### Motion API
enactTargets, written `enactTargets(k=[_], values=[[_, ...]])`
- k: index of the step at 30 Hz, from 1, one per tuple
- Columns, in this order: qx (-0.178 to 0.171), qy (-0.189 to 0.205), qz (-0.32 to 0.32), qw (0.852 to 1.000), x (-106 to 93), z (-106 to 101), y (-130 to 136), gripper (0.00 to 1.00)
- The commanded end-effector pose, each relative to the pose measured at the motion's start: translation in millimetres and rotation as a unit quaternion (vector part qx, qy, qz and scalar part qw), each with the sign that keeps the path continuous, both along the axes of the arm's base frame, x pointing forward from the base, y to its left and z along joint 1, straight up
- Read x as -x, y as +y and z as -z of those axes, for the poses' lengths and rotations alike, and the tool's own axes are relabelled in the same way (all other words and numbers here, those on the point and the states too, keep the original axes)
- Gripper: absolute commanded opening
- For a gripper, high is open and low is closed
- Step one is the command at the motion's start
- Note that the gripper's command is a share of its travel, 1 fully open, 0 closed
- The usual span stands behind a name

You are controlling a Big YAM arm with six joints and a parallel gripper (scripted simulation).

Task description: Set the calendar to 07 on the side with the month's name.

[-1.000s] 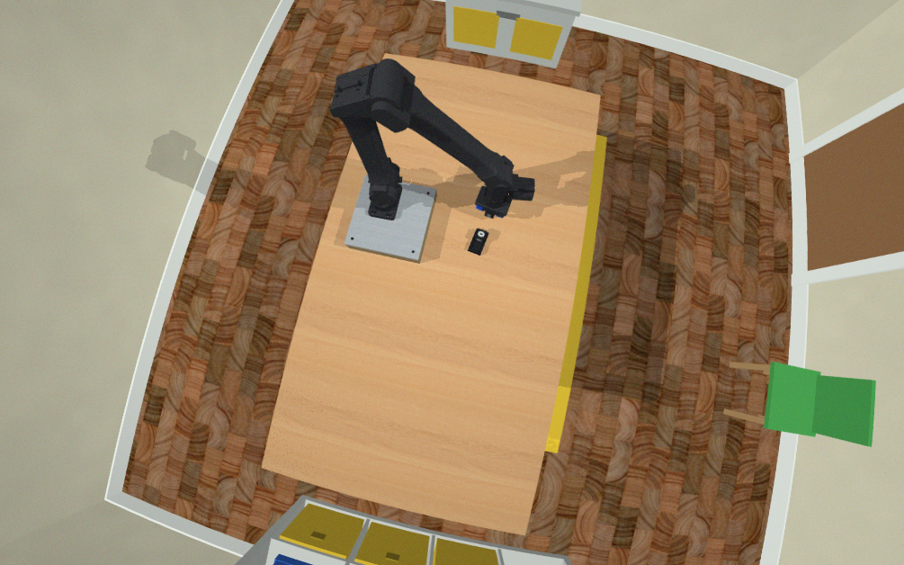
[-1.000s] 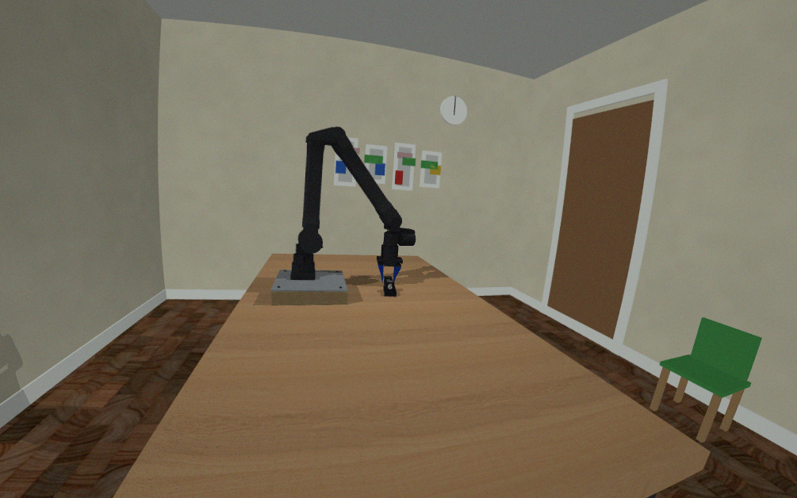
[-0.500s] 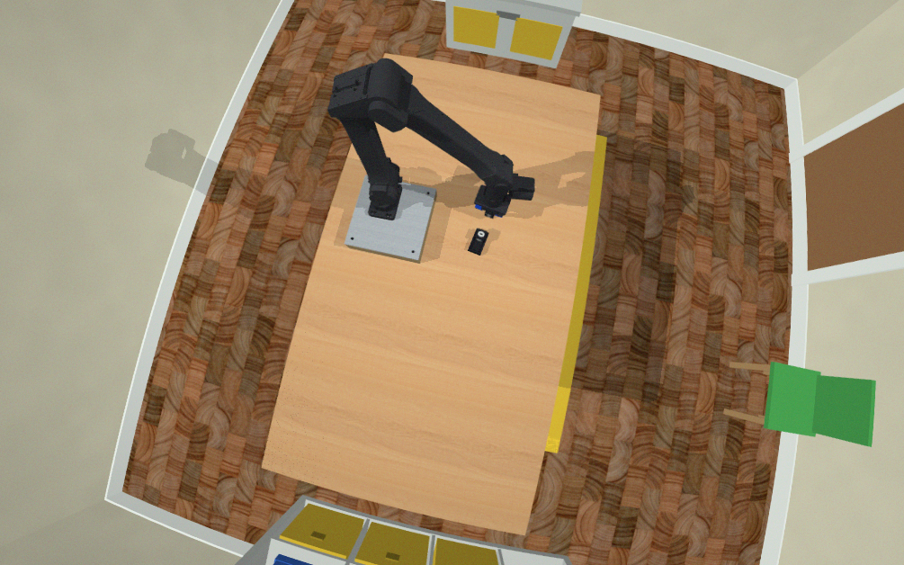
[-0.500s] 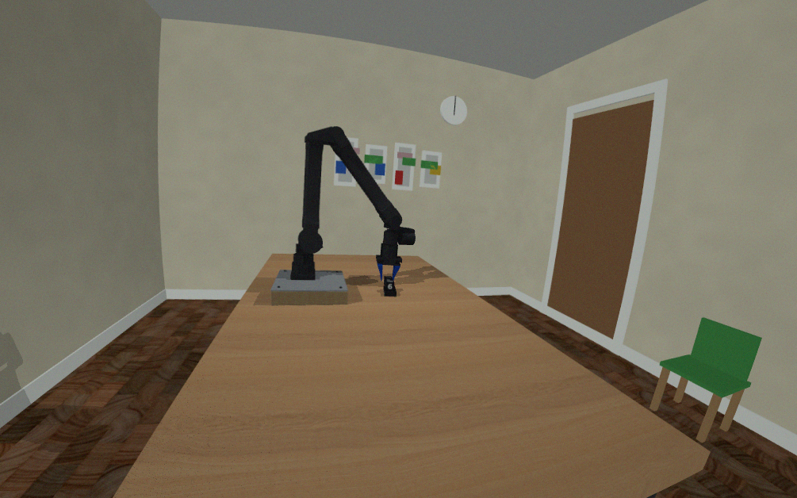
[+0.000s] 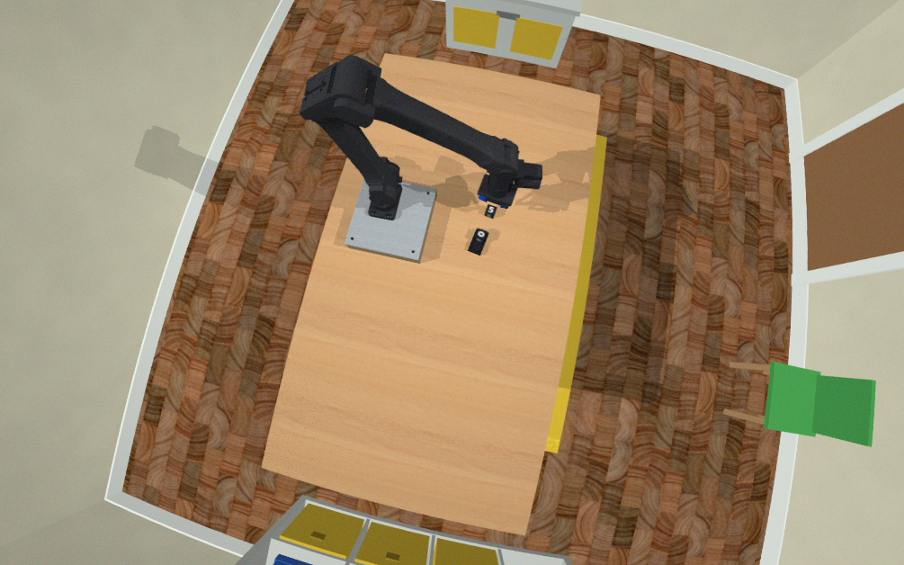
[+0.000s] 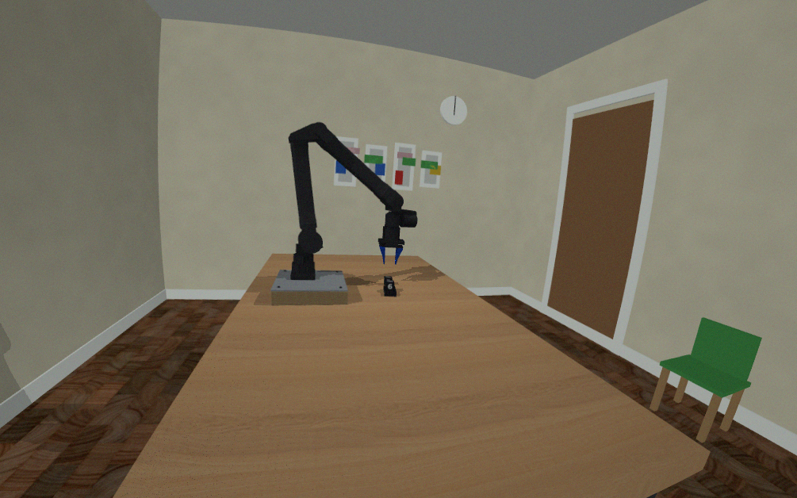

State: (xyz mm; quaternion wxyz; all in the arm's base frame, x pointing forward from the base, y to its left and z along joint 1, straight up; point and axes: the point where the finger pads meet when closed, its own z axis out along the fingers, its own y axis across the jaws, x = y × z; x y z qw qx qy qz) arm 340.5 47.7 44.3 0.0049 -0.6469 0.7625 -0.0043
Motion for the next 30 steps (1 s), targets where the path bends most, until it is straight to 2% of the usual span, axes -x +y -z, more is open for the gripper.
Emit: enactTargets(k=[1, 7, 8, 30], values=[[-0.005, -0.032, 0.0, 0.999, -23.1, -35.5, 1.6, 0.47], [-0.004, -0.029, 0.0, 1.0, -22.5, -39.0, 1.6, 0.47], [-0.004, -0.031, 0.0, 1.0, -24.9, -36.7, 1.9, 1.0], [-0.005, -0.032, 0.001, 0.999, -25.5, -36.4, 2.0, 1.0]])
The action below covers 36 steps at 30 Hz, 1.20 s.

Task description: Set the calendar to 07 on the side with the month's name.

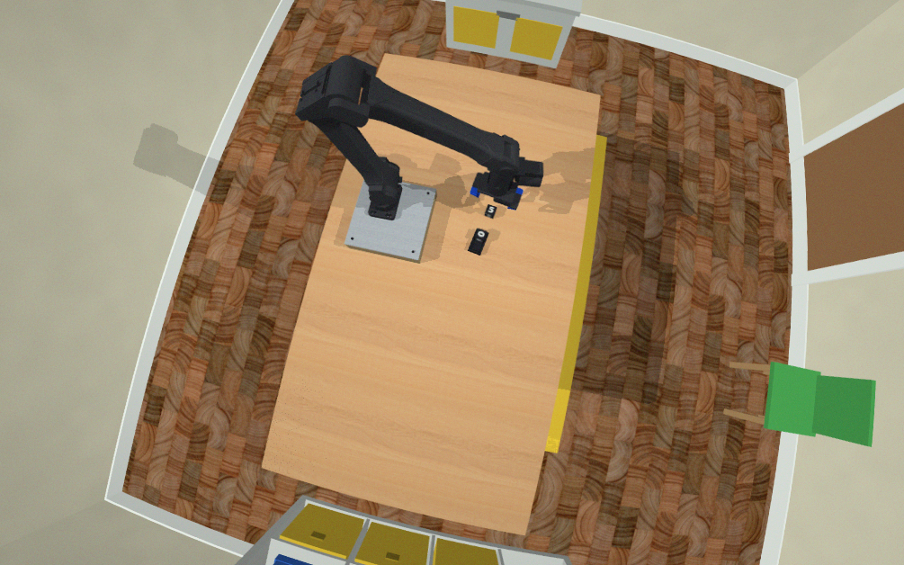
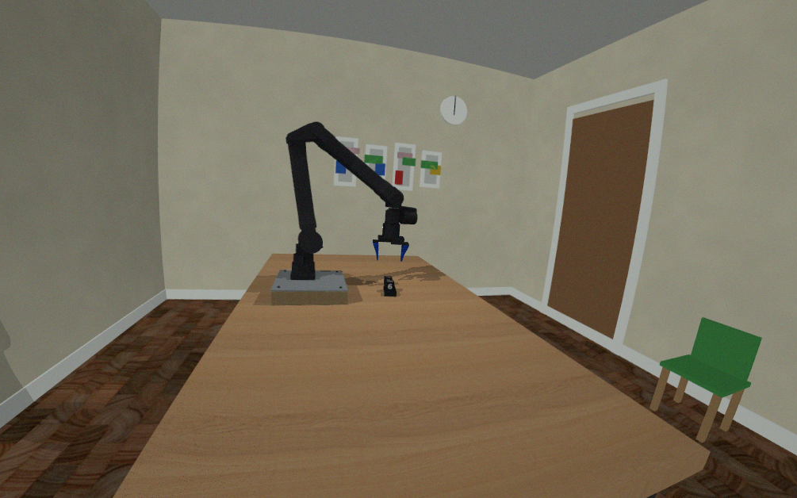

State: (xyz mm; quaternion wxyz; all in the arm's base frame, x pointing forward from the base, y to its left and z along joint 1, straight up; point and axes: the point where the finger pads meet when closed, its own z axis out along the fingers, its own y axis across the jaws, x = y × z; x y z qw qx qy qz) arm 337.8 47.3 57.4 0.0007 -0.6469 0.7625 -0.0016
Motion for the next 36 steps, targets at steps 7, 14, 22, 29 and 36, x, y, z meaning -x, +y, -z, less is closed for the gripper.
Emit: enactTargets(k=[7, 14, 22, 29, 36], values=[[-0.006, -0.035, 0.04, 0.999, -25.3, -23, -3, 1.0], [-0.006, -0.022, 0.164, 0.986, -9.8, -14, -12, 1.0], [-0.006, -0.017, 0.256, 0.967, -4.6, -11, -19, 1.0], [-0.013, -0.028, 0.357, 0.934, -14.7, -20, -22, 1.0], [-0.009, -0.016, 0.454, 0.891, -2.7, -12, -31, 1.0]])
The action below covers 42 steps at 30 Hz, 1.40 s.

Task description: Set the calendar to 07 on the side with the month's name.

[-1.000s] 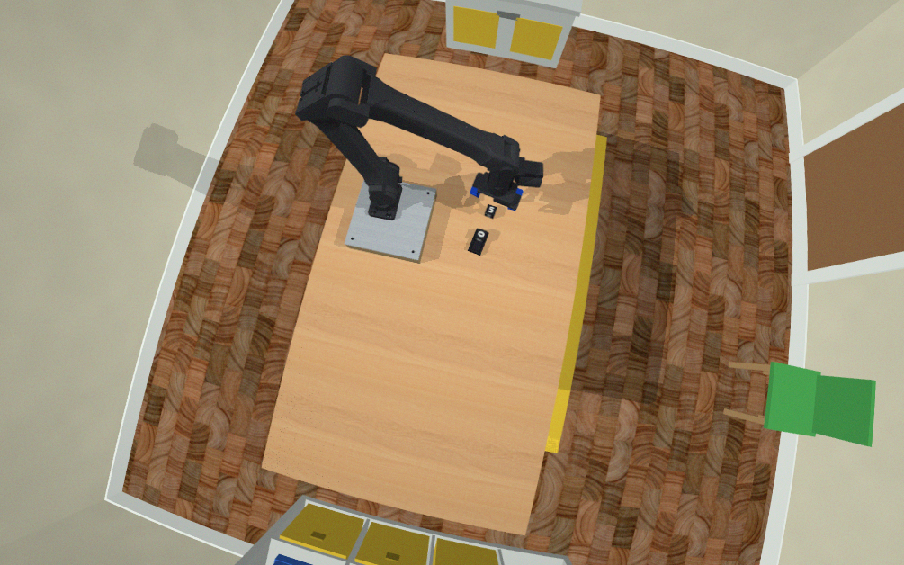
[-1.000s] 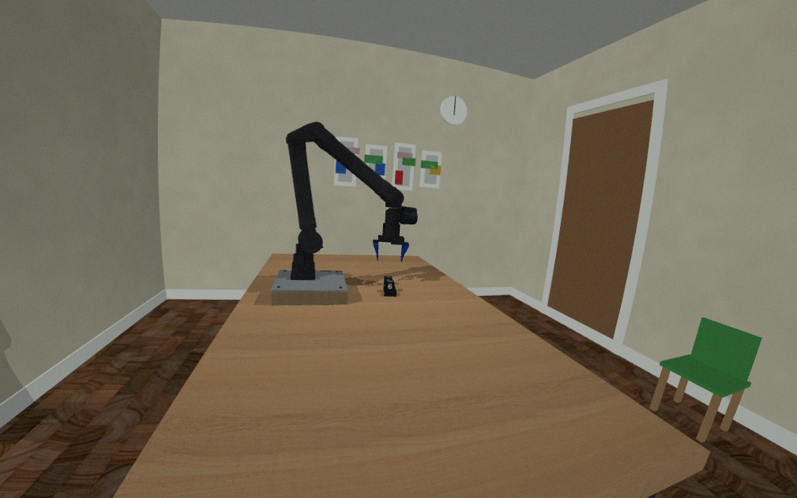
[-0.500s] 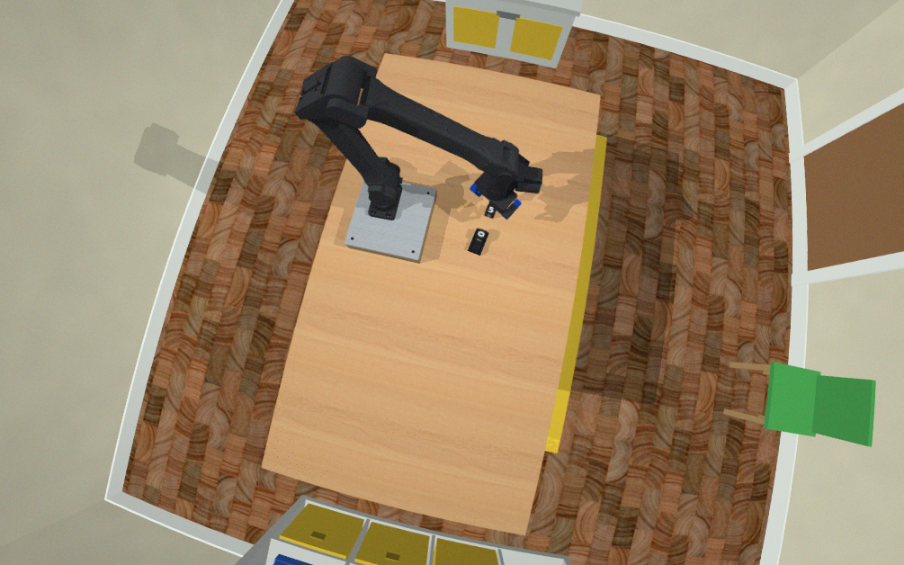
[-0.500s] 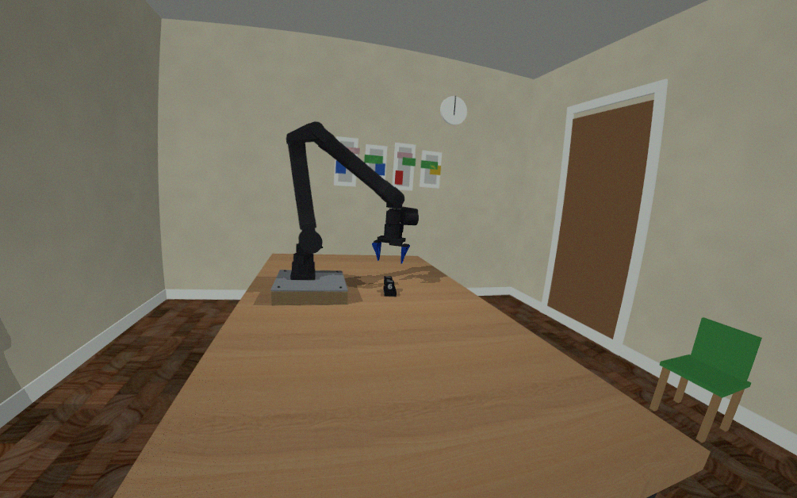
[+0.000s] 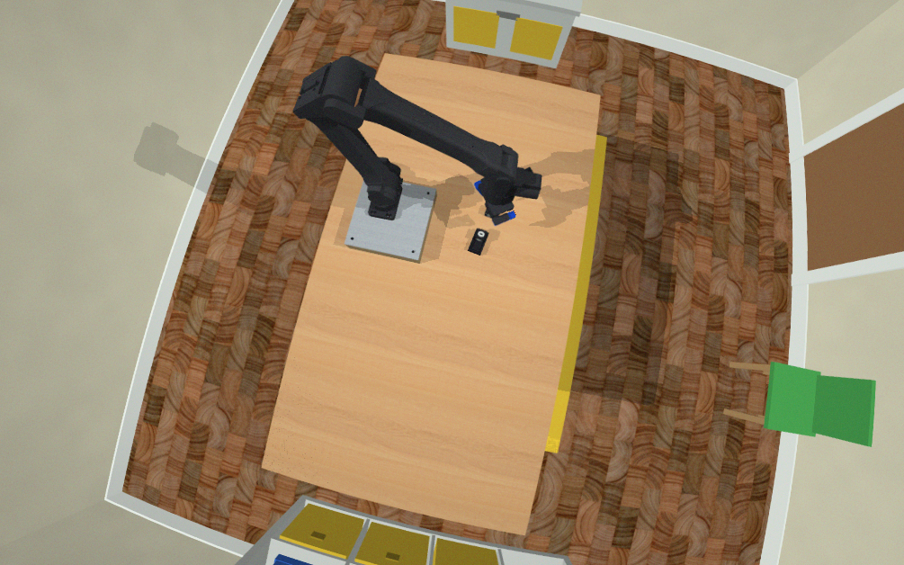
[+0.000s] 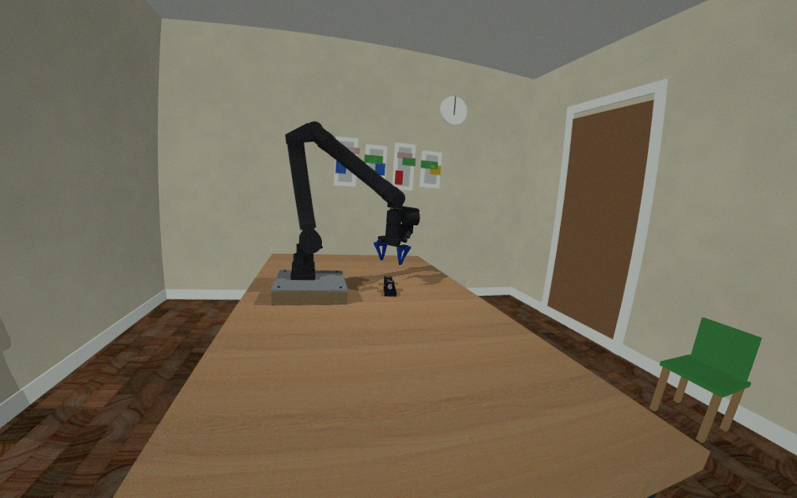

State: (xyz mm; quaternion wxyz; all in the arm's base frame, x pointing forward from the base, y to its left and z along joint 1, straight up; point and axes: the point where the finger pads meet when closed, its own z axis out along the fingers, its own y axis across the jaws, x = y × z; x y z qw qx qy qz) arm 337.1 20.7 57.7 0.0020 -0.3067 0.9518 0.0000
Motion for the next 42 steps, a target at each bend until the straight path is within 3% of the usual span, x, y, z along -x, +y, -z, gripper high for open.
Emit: enactTargets(k=[1, 8, 13, 16, 17, 18, 30, 32, 33, 34, 37, 38, 40, 41, 42], values=[[0.0, -0.016, 0.095, 0.995, -2.6, -11, -6, 1.0], [-0.004, -0.026, 0.193, 0.981, -10.4, -18, -12, 1.0], [-0.003, -0.015, 0.279, 0.96, -0.5, -11, -17, 1.0], [-0.003, -0.015, 0.284, 0.959, 0.0, -11, -18, 1.0], [-0.009, -0.031, 0.324, 0.946, -14.8, -23, -18, 1.0], [-0.01, -0.033, 0.328, 0.944, -16.3, -24, -19, 1.0], [-0.006, -0.014, 0.506, 0.863, 3.3, -11, -32, 1.0], [-0.006, -0.014, 0.506, 0.863, 3.3, -11, -32, 1.0], [-0.018, -0.033, 0.537, 0.843, -16.0, -27, -33, 1.0], [-0.02, -0.036, 0.542, 0.839, -19.1, -30, -33, 1.0], [-0.021, -0.035, 0.583, 0.812, -17.1, -28, -38, 1.0], [-0.021, -0.035, 0.584, 0.81, -17.0, -28, -38, 1.0], [-0.019, -0.029, 0.62, 0.784, -10.9, -24, -41, 1.0], [-0.019, -0.028, 0.621, 0.783, -10.6, -24, -41, 1.0], [-0.017, -0.024, 0.644, 0.764, -6.5, -21, -42, 1.0]])
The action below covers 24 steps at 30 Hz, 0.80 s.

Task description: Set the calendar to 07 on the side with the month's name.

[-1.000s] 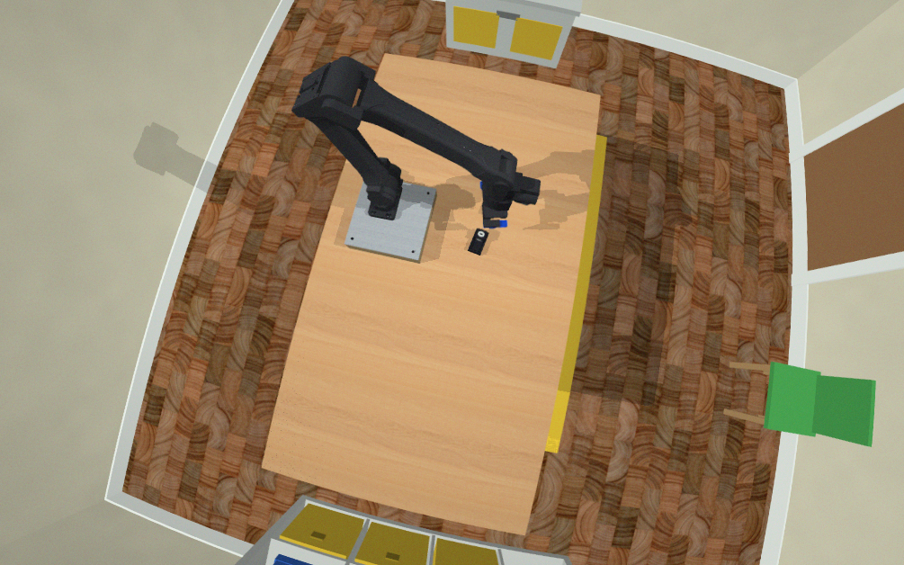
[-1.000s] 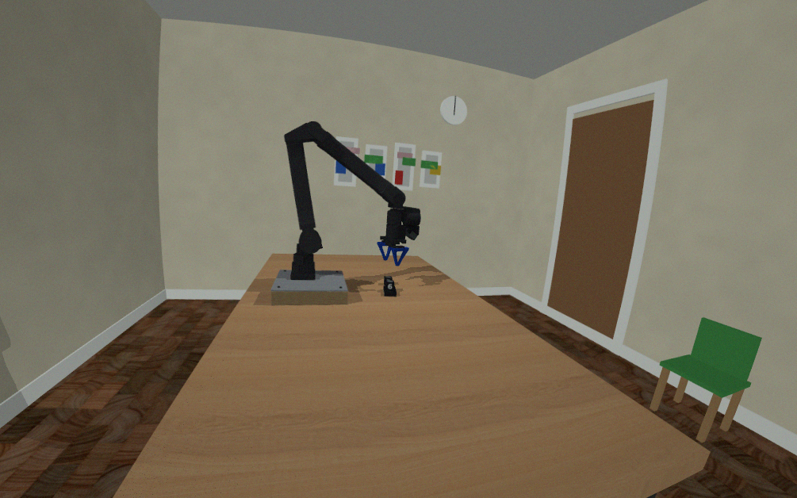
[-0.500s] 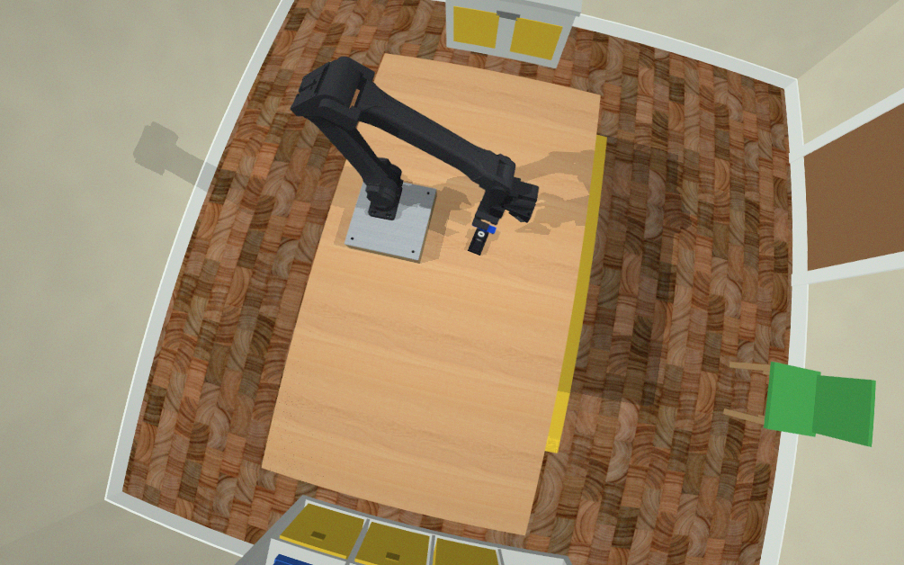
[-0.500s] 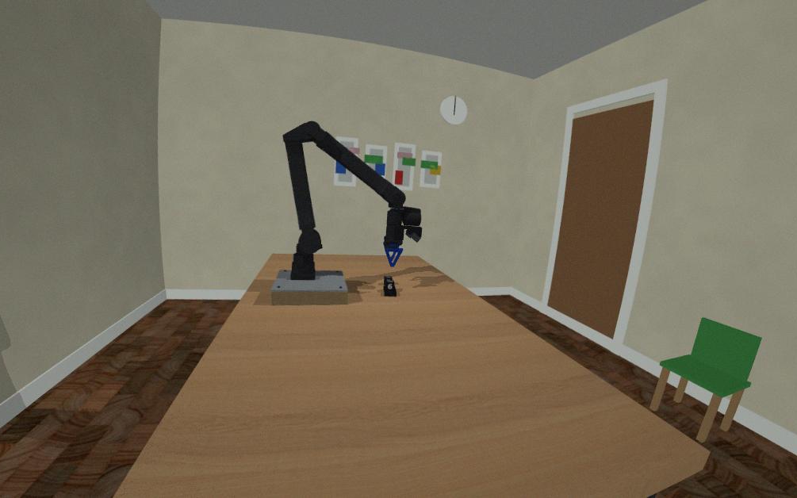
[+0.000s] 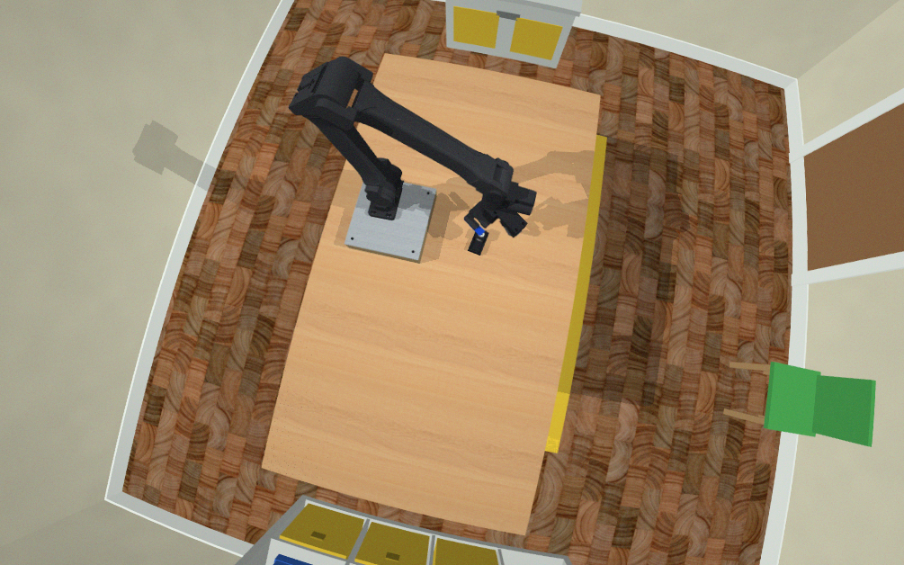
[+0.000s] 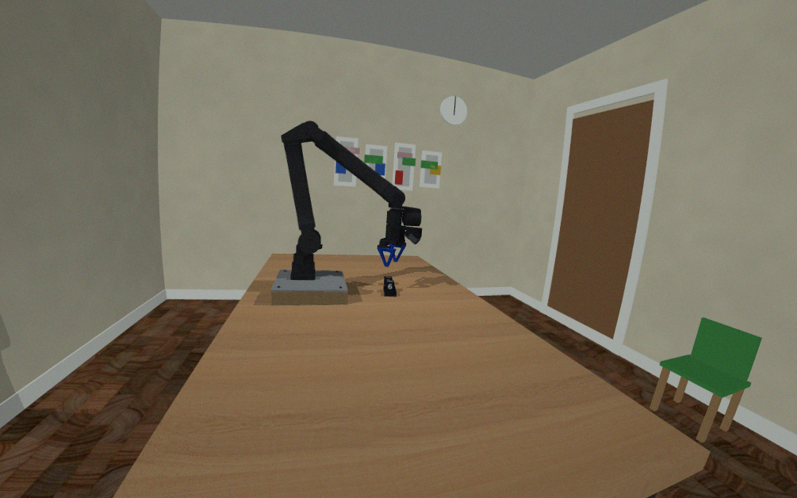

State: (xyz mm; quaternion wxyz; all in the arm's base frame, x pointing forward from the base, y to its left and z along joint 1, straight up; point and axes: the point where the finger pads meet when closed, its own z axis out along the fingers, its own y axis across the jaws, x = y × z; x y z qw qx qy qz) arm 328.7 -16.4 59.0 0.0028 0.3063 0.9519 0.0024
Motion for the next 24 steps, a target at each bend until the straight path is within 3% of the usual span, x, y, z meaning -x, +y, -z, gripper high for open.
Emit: enactTargets(k=[1, 8, 13, 22, 24], values=[[0.003, -0.025, 0.093, 0.995, -12.7, -18, -6, 1.0], [0.002, -0.012, 0.177, 0.984, -0.4, -10, -10, 1.0], [-0.001, -0.022, 0.255, 0.967, -7.1, -16, -16, 1.0], [-0.003, -0.016, 0.401, 0.916, 0.1, -13, -23, 1.0], [-0.003, -0.016, 0.401, 0.916, 0.1, -13, -23, 1.0]])
